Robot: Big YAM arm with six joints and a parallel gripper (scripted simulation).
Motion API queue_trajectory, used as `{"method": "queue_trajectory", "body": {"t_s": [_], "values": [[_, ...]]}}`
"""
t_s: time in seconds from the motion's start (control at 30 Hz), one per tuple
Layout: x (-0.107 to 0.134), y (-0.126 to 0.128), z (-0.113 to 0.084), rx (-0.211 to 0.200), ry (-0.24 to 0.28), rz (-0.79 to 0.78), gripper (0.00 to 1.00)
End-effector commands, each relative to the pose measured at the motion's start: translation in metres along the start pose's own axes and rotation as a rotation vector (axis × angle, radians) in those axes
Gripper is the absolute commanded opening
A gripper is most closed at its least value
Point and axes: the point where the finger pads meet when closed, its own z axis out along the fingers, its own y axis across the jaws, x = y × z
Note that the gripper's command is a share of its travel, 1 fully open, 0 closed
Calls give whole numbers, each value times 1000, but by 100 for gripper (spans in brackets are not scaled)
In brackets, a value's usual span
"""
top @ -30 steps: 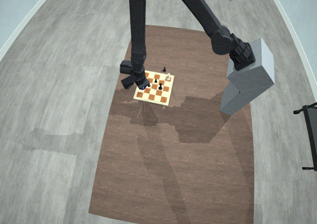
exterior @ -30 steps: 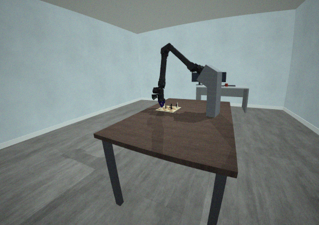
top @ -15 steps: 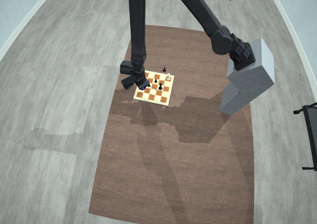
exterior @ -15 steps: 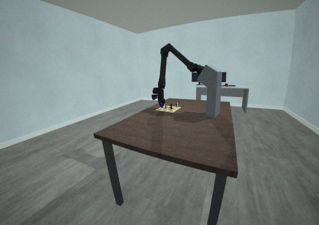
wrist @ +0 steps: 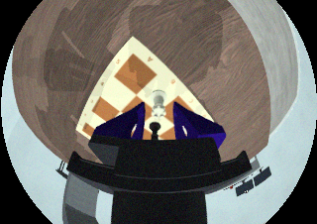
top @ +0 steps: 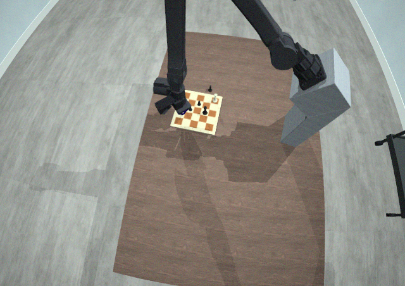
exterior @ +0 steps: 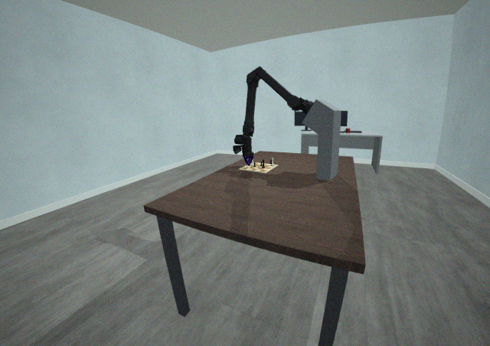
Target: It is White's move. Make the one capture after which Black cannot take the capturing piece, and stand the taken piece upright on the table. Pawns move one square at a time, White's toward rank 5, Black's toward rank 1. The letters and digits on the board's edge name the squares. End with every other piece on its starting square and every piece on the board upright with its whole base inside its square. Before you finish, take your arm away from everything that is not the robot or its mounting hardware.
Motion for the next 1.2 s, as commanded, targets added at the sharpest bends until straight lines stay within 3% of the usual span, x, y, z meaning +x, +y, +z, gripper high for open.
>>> {"method": "queue_trajectory", "body": {"t_s": [0.0,0.37,0.4,1.17], "values": [[4,1,8,-3,4,-6,35],[4,1,8,-3,4,-6,35],[4,1,8,-3,4,-6,0],[4,1,8,-3,4,-5,0]]}}
